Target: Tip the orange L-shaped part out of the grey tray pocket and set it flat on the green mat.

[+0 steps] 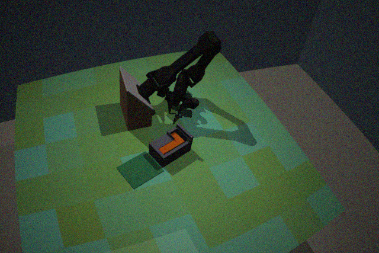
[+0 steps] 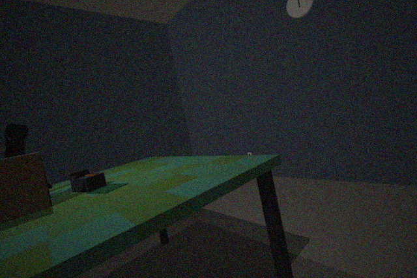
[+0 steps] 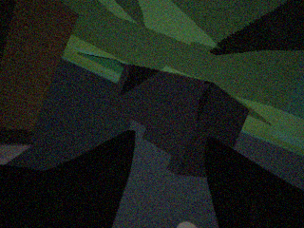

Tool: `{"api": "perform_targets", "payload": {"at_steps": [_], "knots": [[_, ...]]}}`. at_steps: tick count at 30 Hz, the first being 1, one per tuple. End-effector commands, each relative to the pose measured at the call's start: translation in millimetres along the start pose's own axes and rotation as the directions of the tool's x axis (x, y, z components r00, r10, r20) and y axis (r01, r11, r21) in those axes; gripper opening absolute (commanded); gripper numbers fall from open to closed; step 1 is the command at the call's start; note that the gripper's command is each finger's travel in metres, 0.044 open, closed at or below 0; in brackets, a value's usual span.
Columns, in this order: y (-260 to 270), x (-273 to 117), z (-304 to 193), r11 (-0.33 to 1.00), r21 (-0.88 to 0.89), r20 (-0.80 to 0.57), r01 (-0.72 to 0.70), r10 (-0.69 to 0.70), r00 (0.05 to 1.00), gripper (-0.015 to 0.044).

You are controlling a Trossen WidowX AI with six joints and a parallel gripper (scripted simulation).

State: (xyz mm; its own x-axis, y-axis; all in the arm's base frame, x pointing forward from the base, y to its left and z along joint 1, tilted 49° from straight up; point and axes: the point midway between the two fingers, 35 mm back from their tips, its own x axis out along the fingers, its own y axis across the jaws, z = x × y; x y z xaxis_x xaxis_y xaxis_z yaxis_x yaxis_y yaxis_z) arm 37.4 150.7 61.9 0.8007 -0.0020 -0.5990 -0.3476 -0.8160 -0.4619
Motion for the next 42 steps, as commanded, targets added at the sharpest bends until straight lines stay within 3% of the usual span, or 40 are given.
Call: {"api": "perform_targets", "payload": {"at_steps": [1,7,10,16,22,27,33,37,42], "knots": [[-0.1,6.9,-3.6,0.993,0.075,0.016,-0.091,0.09,0.996,0.018],[4.7,22.7,-14.4,0.913,0.234,0.04,-0.335,0.335,0.941,0.018],[12.3,30.3,-20.3,0.818,0.3,0.079,-0.491,0.492,0.867,0.018],[21.8,40.3,-29.2,0.551,0.418,0.229,-0.722,0.706,0.671,0.018],[23.8,48.4,-39.7,0.237,0.491,0.434,-0.838,0.768,0.471,0.018],[18.0,53.3,-48.4,-0.035,0.477,0.633,-0.878,0.707,0.315,0.018],[6.2,64.8,-67.6,-0.307,0.402,0.838,-0.863,0.504,0.211,0.018],[-4.2,73.7,-86.8,-0.456,0.314,0.935,-0.832,0.302,0.187,0.018],[-14.1,87.3,-121.6,-0.585,0.195,0.973,-0.787,0.016,0.229,0.018]]}}
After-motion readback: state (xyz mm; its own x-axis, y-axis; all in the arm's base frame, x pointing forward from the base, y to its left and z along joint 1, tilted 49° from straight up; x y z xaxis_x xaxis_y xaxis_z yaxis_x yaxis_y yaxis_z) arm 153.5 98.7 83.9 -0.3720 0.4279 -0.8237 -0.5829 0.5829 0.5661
